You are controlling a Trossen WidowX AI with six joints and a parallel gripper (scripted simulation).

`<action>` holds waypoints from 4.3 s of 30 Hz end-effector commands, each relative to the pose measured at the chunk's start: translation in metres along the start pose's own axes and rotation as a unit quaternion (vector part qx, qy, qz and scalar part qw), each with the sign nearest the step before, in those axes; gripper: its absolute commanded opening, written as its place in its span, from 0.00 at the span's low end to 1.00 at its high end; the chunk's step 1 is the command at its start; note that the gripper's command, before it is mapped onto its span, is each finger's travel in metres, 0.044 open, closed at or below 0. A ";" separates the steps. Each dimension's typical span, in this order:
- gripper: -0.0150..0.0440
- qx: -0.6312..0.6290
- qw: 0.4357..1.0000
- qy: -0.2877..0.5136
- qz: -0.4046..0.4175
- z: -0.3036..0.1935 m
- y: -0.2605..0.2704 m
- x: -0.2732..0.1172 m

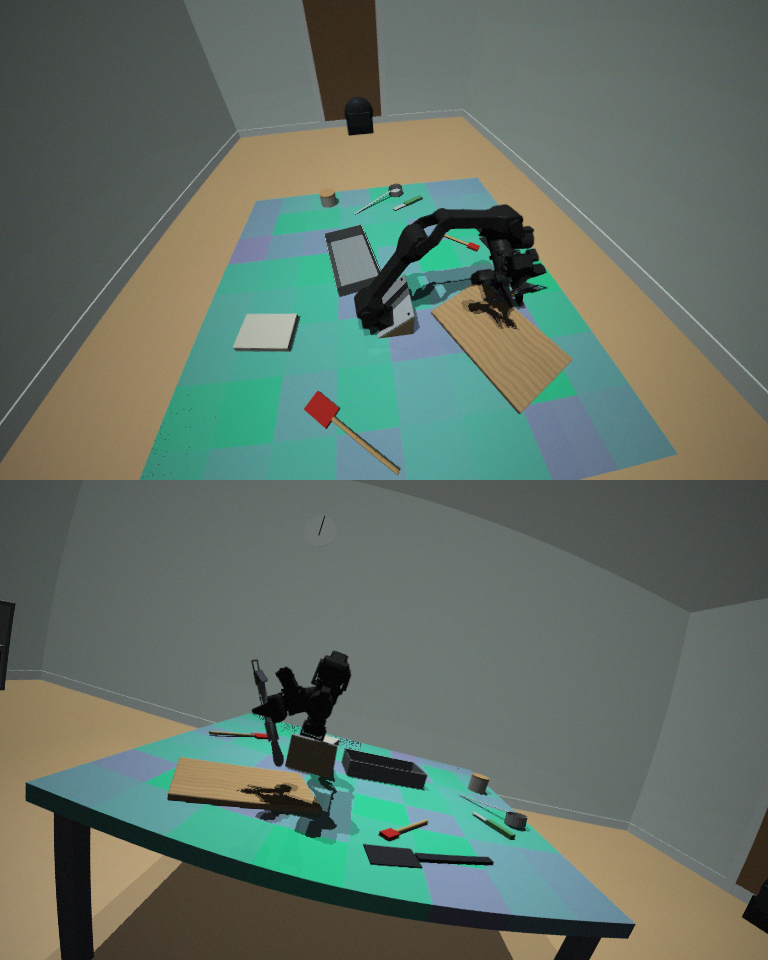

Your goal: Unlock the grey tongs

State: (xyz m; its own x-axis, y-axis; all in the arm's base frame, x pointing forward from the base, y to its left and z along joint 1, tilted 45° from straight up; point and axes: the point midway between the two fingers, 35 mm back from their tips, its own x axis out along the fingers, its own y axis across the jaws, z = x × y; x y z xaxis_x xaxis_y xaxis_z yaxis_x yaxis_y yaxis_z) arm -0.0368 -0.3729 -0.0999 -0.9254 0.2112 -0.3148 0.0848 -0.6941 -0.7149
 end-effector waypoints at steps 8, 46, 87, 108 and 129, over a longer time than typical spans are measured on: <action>0.00 0.011 0.993 0.117 -0.019 -0.004 -0.004 0.018; 0.00 0.061 0.864 0.499 0.005 -0.012 0.000 0.043; 0.00 0.055 0.854 0.517 -0.003 -0.070 0.007 0.076; 0.00 0.051 0.849 0.526 -0.006 -0.102 0.005 0.090; 0.58 0.052 0.850 0.525 -0.008 -0.105 0.004 0.093</action>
State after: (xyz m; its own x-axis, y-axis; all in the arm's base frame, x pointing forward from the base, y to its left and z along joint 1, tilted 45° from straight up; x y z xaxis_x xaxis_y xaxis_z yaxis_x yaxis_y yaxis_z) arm -0.0836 -0.2832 -0.1977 -0.0826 0.6809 -0.7277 -0.0084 -0.7306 -0.6827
